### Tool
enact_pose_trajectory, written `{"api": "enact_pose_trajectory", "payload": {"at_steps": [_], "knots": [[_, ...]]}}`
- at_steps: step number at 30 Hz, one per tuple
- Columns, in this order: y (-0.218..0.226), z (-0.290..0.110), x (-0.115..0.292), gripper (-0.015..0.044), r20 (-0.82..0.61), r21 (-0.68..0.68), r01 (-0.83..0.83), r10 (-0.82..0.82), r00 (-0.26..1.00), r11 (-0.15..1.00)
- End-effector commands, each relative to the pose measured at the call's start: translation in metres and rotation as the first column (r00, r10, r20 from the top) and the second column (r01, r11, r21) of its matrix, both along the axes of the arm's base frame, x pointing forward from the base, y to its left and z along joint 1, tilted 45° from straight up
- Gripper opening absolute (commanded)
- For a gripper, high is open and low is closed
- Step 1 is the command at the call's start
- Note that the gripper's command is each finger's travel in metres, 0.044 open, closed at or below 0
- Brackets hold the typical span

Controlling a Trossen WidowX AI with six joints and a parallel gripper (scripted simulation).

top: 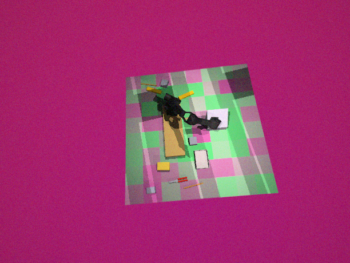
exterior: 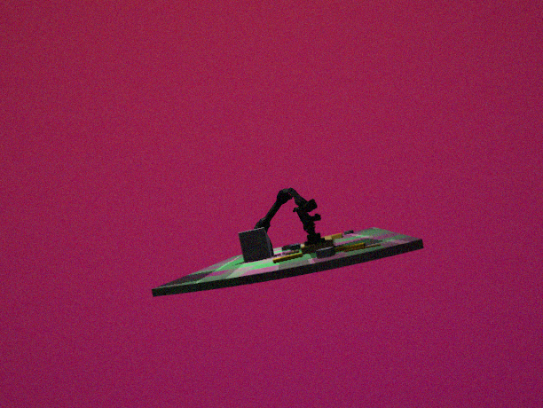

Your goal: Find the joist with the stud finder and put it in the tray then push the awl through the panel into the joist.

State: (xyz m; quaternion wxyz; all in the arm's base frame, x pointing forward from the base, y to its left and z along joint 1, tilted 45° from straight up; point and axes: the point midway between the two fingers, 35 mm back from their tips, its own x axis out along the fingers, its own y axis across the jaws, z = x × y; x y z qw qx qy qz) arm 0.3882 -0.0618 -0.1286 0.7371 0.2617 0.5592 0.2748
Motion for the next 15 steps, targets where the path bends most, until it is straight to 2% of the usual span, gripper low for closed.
{"api": "enact_pose_trajectory", "payload": {"at_steps": [1,15], "knots": [[-0.0106,-0.0110,0.0008,0.0000,-0.002,-0.004,0.002,-0.002,1.000,1.000],[-0.0125,-0.0100,0.0014,0.0000,-0.001,-0.002,0.004,-0.004,1.000,1.000]]}}
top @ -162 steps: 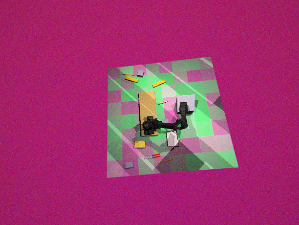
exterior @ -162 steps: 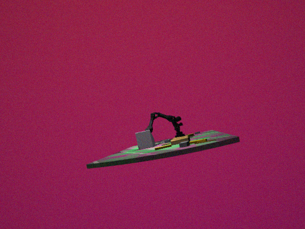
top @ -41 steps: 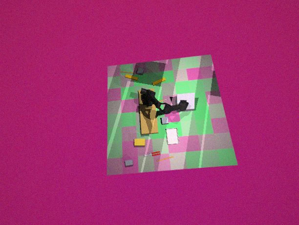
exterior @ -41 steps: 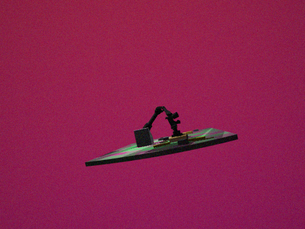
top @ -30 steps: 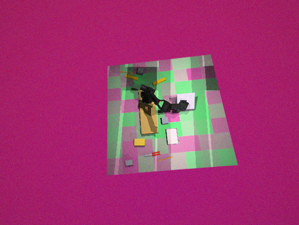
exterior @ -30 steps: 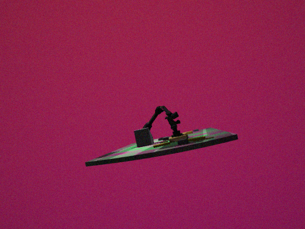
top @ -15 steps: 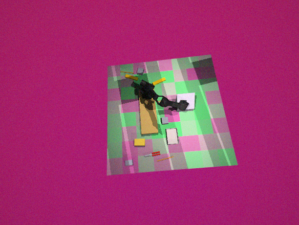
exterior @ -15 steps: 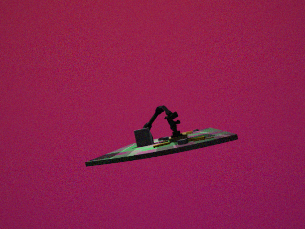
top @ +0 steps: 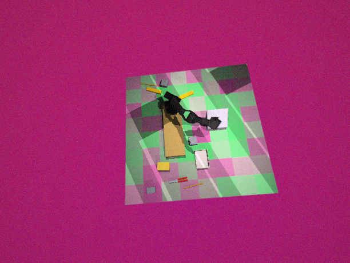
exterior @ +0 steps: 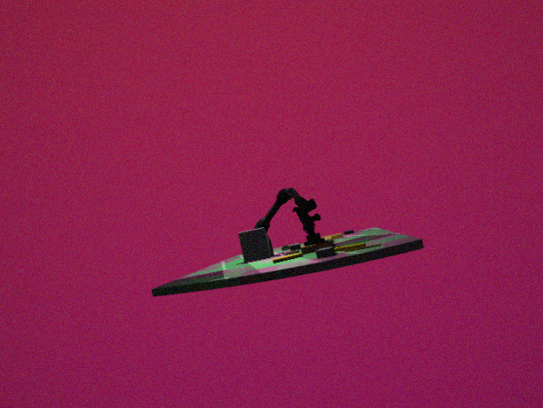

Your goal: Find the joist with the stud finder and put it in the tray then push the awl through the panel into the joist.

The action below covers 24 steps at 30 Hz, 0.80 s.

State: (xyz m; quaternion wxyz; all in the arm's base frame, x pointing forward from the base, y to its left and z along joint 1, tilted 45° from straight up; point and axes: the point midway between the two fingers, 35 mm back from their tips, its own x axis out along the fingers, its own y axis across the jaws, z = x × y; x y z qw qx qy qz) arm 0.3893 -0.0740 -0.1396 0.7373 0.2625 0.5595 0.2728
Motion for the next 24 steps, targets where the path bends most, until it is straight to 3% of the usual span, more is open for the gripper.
{"api": "enact_pose_trajectory", "payload": {"at_steps": [1,18,24], "knots": [[-0.002,0.002,0.001,0.0000,0.000,-0.001,0.000,0.000,1.000,1.000],[-0.070,0.066,0.005,0.0000,-0.002,-0.008,-0.002,0.002,1.000,1.000],[-0.072,0.070,0.005,0.0000,0.000,-0.008,-0.004,0.004,1.000,1.000]]}}
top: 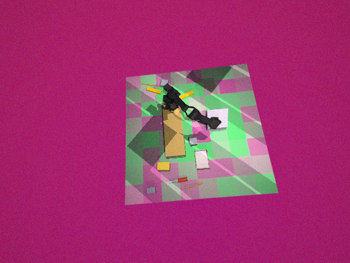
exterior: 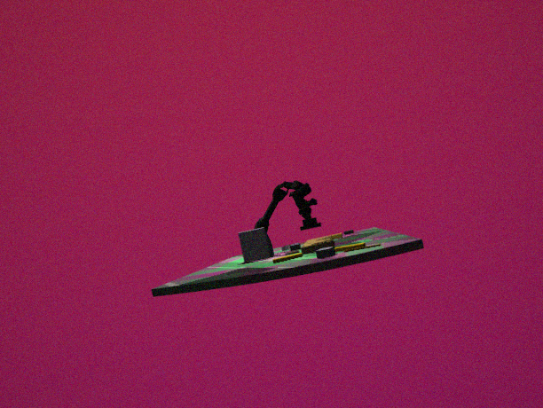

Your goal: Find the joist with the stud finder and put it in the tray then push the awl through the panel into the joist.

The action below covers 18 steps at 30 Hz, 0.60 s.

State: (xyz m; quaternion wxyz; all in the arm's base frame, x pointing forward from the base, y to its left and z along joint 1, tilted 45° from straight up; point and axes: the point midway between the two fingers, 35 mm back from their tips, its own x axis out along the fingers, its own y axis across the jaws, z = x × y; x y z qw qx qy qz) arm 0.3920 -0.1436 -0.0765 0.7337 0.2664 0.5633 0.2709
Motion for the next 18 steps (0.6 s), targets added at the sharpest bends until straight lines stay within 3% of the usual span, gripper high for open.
{"api": "enact_pose_trajectory", "payload": {"at_steps": [1,18], "knots": [[-0.001,0.008,0.003,0.0000,0.016,-0.014,-0.011,0.012,1.000,1.000],[0.081,0.090,0.025,0.0000,0.163,-0.092,-0.197,0.210,0.964,0.976]]}}
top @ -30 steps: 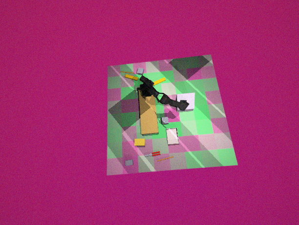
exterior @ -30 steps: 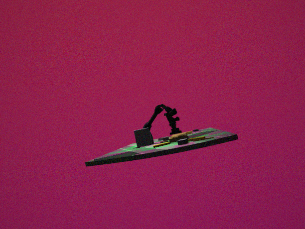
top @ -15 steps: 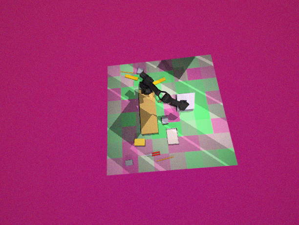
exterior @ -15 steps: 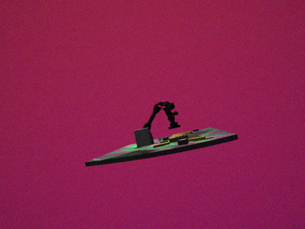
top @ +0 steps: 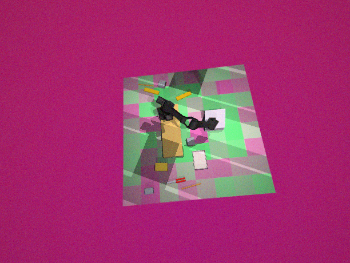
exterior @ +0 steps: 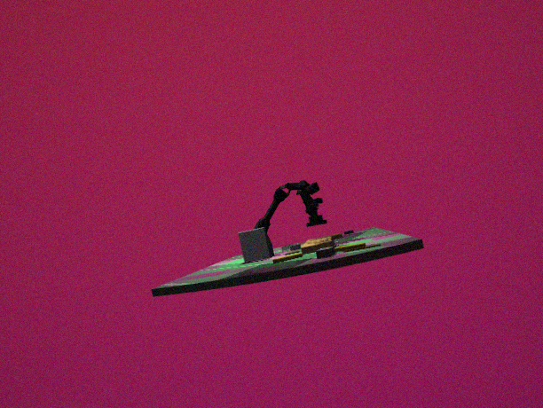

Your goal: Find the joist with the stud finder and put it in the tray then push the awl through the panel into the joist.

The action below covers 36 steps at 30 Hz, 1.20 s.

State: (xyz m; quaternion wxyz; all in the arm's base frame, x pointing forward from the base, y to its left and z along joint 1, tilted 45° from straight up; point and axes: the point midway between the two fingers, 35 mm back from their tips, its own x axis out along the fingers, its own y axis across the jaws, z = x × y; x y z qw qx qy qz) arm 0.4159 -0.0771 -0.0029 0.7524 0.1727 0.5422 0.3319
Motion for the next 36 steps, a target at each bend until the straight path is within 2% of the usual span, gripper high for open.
{"api": "enact_pose_trajectory", "payload": {"at_steps": [1,18,36], "knots": [[0.020,0.022,0.001,0.0000,0.047,-0.011,-0.046,0.046,0.998,0.999],[0.114,0.101,-0.016,0.0000,0.217,-0.068,-0.249,0.258,0.941,0.966],[0.202,0.170,-0.074,0.0000,0.390,-0.128,-0.445,0.457,0.799,0.887]]}}
